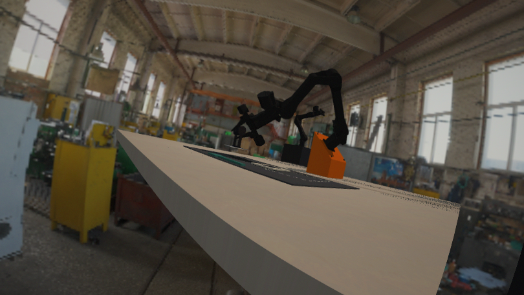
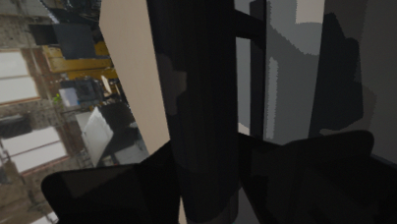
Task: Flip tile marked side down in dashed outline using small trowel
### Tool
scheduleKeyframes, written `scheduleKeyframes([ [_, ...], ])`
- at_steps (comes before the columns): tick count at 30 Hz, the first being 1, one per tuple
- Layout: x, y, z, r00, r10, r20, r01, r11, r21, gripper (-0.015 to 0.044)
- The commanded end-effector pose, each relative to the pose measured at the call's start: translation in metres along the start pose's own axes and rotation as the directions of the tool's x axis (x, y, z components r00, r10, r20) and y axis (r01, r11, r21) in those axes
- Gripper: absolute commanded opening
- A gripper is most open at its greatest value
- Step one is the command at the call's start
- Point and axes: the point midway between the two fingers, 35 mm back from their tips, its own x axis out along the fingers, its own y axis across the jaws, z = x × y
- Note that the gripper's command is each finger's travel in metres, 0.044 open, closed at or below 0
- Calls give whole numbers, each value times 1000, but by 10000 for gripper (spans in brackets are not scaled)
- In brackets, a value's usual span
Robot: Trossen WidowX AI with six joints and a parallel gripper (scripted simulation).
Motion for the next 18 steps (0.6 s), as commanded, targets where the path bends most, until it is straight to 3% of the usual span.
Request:
scheduleKeyframes([
  [1, -10, 15, 0, 1000, 20, -3, -20, 1000, -6, 0],
  [6, -10, 14, -3, 1000, 20, -17, -20, 1000, -22, 0],
  [18, -13, 0, -57, 964, -10, -267, -77, 946, -314, 0],
])
